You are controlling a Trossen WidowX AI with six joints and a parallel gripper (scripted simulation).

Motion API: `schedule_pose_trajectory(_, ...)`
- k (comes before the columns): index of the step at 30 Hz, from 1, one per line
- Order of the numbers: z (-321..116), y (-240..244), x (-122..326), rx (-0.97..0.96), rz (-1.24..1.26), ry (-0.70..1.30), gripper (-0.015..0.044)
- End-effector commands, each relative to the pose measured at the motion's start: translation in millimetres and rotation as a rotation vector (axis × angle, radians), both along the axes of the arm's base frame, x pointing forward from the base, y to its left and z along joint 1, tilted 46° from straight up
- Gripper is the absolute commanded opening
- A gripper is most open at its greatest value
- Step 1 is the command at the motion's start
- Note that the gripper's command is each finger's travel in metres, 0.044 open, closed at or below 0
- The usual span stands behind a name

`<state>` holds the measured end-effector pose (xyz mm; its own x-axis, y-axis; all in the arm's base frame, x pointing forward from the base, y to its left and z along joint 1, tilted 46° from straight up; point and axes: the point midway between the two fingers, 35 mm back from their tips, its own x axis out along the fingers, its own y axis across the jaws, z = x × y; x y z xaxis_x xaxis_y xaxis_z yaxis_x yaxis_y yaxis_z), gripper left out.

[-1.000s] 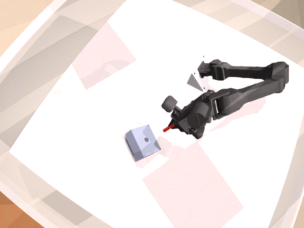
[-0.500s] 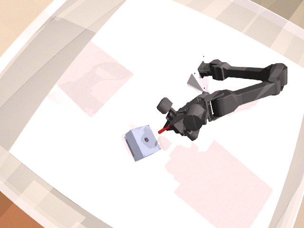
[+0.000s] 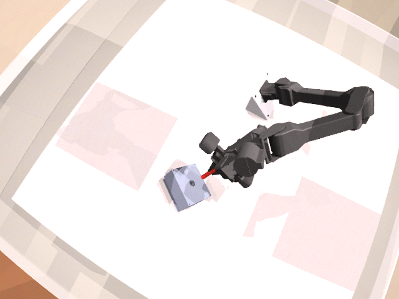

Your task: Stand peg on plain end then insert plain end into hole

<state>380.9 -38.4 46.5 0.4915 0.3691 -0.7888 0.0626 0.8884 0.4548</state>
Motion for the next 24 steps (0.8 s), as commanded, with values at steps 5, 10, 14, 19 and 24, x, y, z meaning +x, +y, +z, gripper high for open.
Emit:
schedule_pose_trajectory(5, -12.2, 3.2, 7.1, -0.006, -0.009, -0.002, 0.0)
schedule_pose_trajectory(10, -16.7, 4.8, 10.1, -0.008, -0.011, -0.006, 0.0)
schedule_pose_trajectory(14, -19.0, 5.7, 11.8, -0.01, -0.008, -0.01, 0.0)
schedule_pose_trajectory(19, -20.7, 6.8, 13.1, -0.01, -0.008, -0.01, 0.0)
schedule_pose_trajectory(24, -25.2, 9.3, 16.4, -0.011, -0.006, -0.012, 0.0)
